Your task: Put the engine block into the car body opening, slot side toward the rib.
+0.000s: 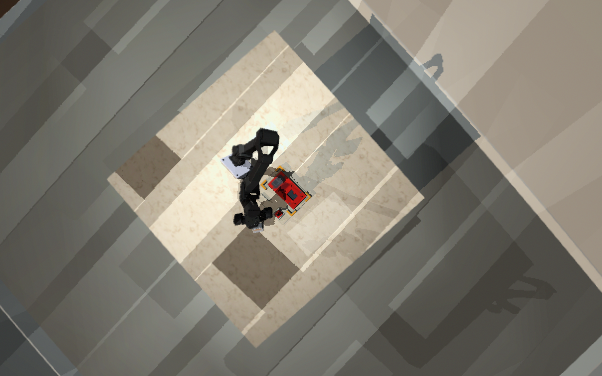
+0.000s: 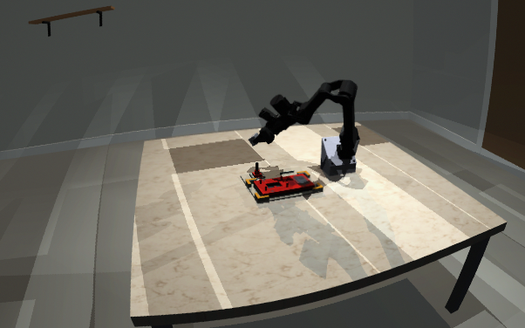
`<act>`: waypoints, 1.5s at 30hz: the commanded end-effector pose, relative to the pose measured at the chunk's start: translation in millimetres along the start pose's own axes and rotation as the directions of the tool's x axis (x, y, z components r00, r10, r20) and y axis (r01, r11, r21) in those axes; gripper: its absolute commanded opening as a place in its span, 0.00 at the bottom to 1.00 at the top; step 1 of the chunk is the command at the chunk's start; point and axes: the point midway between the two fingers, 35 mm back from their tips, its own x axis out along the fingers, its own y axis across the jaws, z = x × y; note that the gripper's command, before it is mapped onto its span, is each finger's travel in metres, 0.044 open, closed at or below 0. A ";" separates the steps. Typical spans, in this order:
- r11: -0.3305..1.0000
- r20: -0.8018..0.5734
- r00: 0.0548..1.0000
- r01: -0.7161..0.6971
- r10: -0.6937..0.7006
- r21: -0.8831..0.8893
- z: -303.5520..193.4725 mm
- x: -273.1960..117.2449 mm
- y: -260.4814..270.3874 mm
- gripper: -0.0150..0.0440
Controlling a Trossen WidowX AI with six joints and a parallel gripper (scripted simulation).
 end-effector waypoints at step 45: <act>1.000 0.069 0.998 0.002 -0.003 0.013 -90.1 57.9 -0.8 0.25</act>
